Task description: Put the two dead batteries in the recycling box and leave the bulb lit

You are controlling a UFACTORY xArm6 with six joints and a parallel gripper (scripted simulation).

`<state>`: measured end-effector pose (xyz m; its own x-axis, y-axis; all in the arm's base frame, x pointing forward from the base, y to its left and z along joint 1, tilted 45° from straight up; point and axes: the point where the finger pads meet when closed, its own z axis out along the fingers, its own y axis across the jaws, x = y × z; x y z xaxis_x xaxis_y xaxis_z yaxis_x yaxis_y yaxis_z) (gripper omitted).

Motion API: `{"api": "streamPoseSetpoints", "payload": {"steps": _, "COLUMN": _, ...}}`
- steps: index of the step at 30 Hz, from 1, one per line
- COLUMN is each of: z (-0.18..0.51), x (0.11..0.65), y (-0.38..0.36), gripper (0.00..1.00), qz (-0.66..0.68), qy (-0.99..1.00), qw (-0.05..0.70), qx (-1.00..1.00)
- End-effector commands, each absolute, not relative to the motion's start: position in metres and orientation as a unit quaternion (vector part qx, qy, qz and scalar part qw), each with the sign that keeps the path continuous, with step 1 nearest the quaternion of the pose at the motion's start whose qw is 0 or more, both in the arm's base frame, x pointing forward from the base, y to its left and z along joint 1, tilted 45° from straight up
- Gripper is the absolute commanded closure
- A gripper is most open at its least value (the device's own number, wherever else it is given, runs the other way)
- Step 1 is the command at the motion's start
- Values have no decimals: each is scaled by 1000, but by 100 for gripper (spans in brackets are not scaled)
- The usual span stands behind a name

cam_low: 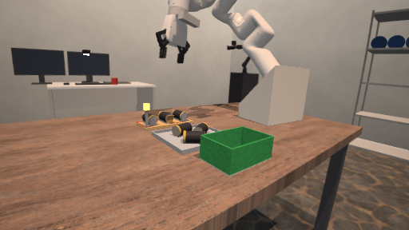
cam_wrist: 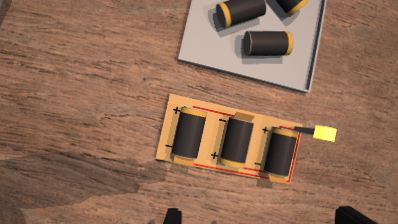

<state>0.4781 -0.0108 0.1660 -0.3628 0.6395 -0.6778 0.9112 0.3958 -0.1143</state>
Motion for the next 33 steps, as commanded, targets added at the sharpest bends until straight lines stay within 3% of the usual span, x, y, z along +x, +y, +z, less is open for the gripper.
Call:
{"api": "streamPoseSetpoints", "payload": {"steps": 1, "z": 127, "x": 504, "y": -25, "gripper": 0, "qz": -259, "qy": 752, "qw": 272, "qx": 541}}
{"api": "streamPoseSetpoints", "payload": {"steps": 11, "z": 78, "x": 519, "y": -44, "gripper": 0, "qz": -270, "qy": 713, "qw": 268, "qx": 589}}
{"api": "streamPoseSetpoints", "payload": {"steps": 29, "z": 76, "x": 520, "y": -44, "gripper": 0, "qz": -271, "qy": 711, "qw": 268, "qx": 590}}
{"api": "streamPoseSetpoints", "payload": {"steps": 30, "z": 76, "x": 520, "y": -44, "gripper": 49, "qz": -271, "qy": 711, "qw": 268, "qx": 590}}
{"api": "streamPoseSetpoints", "payload": {"steps": 33, "z": 71, "x": 517, "y": -40, "gripper": 49, "qz": -271, "qy": 711, "qw": 268, "qx": 590}}
